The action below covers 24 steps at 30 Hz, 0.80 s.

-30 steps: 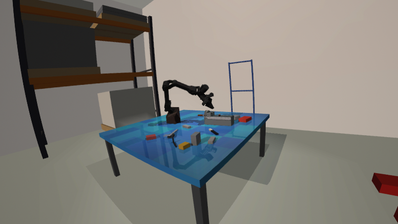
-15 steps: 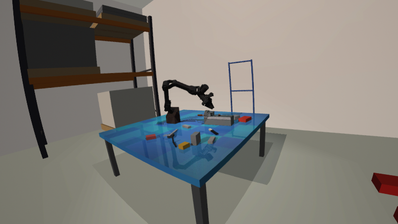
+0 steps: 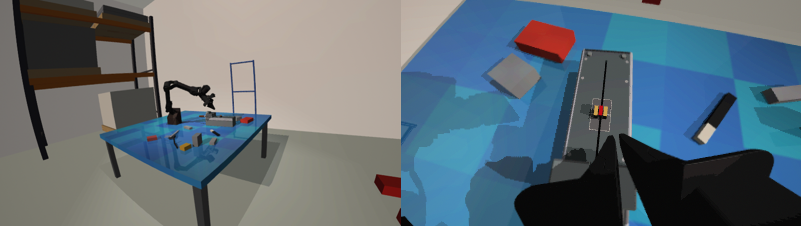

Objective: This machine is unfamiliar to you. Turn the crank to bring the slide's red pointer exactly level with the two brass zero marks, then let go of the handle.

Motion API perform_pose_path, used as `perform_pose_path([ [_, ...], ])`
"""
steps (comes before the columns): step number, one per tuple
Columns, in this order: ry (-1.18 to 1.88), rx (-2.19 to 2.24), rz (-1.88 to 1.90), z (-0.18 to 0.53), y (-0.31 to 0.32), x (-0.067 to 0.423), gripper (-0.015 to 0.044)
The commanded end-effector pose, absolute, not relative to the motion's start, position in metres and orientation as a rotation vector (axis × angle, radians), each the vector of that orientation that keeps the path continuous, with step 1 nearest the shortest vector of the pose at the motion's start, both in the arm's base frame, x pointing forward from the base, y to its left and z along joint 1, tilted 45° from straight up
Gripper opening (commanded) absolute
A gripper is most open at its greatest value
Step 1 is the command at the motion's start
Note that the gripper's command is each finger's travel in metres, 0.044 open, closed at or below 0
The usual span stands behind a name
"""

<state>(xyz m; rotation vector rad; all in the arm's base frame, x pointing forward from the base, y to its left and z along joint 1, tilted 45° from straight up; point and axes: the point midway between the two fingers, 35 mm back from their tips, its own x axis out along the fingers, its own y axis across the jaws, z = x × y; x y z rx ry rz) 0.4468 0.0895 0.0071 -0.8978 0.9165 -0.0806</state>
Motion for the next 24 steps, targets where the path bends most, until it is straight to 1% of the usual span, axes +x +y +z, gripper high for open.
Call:
perform_pose_path([
  [1, 0.917, -0.898, -0.081, 0.0071, 0.0893, 0.4468, 0.0000],
  [16, 0.917, -0.898, -0.080, 0.0070, 0.0895, 0.4468, 0.0000],
  [24, 0.917, -0.898, -0.080, 0.0070, 0.0895, 0.4468, 0.0210],
])
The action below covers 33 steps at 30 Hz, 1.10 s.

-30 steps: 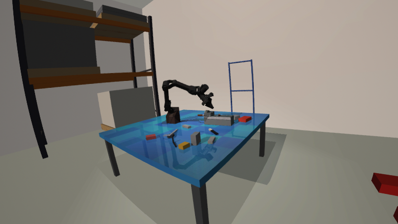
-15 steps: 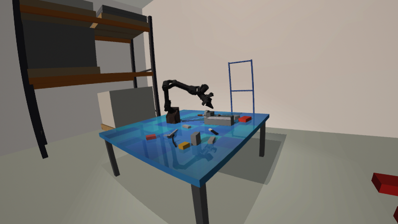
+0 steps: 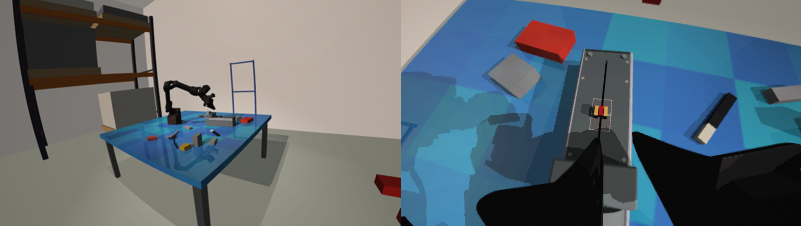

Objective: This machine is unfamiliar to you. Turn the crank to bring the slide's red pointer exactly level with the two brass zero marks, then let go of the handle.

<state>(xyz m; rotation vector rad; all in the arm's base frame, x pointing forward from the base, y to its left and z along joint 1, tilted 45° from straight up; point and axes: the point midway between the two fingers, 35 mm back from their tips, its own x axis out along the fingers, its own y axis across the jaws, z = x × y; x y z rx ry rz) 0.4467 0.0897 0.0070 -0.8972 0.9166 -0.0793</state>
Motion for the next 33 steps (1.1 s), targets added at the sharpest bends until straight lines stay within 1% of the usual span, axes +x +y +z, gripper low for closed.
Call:
perform_pose_path([
  [1, 0.917, -0.898, -0.080, 0.0070, 0.0895, 0.4468, 0.0236],
  [8, 0.917, -0.898, -0.080, 0.0070, 0.0895, 0.4468, 0.0420],
  [9, 0.917, -0.898, -0.080, 0.0070, 0.0895, 0.4468, 0.0440],
  [10, 0.917, -0.898, -0.080, 0.0070, 0.0895, 0.4468, 0.0440],
  [27, 0.917, -0.898, -0.080, 0.0070, 0.0895, 0.4468, 0.0000],
  [33, 0.917, -0.898, -0.080, 0.0070, 0.0895, 0.4468, 0.0000],
])
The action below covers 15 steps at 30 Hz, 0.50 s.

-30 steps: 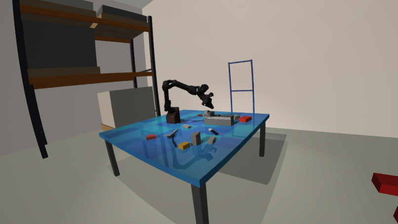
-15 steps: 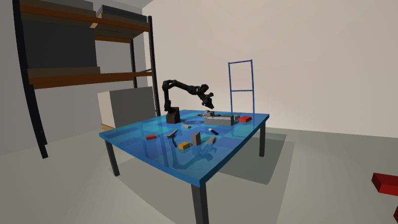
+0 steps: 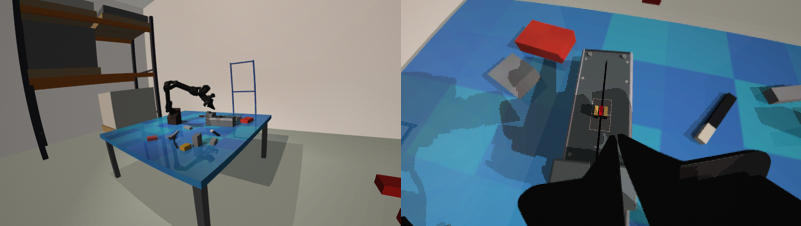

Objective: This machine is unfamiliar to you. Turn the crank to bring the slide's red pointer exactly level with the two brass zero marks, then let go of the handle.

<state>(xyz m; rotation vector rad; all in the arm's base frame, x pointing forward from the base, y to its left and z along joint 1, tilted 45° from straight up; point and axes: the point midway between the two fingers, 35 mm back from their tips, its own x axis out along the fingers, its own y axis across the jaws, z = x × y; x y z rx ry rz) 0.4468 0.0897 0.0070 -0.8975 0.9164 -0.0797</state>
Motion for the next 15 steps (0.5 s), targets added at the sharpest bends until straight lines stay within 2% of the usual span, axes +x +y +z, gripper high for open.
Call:
perform_pose_path([
  [1, 0.917, -0.898, -0.080, 0.0070, 0.0895, 0.4468, 0.0000],
  [14, 0.916, -0.897, -0.080, 0.0070, 0.0897, 0.4468, 0.0000],
  [15, 0.916, -0.897, -0.080, 0.0070, 0.0897, 0.4468, 0.0026],
])
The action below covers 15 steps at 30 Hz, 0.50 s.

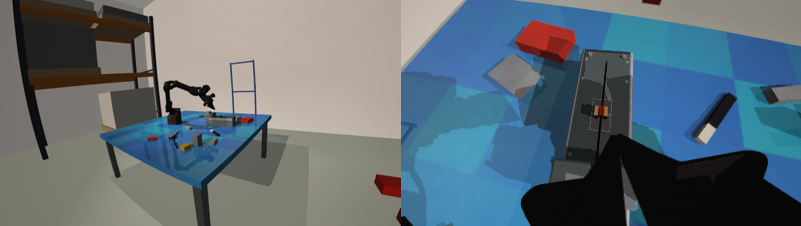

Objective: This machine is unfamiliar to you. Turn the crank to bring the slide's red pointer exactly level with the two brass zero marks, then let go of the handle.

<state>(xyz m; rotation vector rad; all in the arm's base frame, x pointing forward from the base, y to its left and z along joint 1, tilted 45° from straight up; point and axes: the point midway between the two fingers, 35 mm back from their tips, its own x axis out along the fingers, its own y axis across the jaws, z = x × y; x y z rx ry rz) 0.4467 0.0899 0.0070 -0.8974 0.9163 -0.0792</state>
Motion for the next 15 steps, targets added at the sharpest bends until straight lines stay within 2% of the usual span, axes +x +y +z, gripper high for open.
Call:
perform_pose_path([
  [1, 0.916, -0.897, -0.080, 0.0070, 0.0897, 0.4468, 0.0053],
  [15, 0.916, -0.897, -0.080, 0.0070, 0.0897, 0.4468, 0.0420],
])
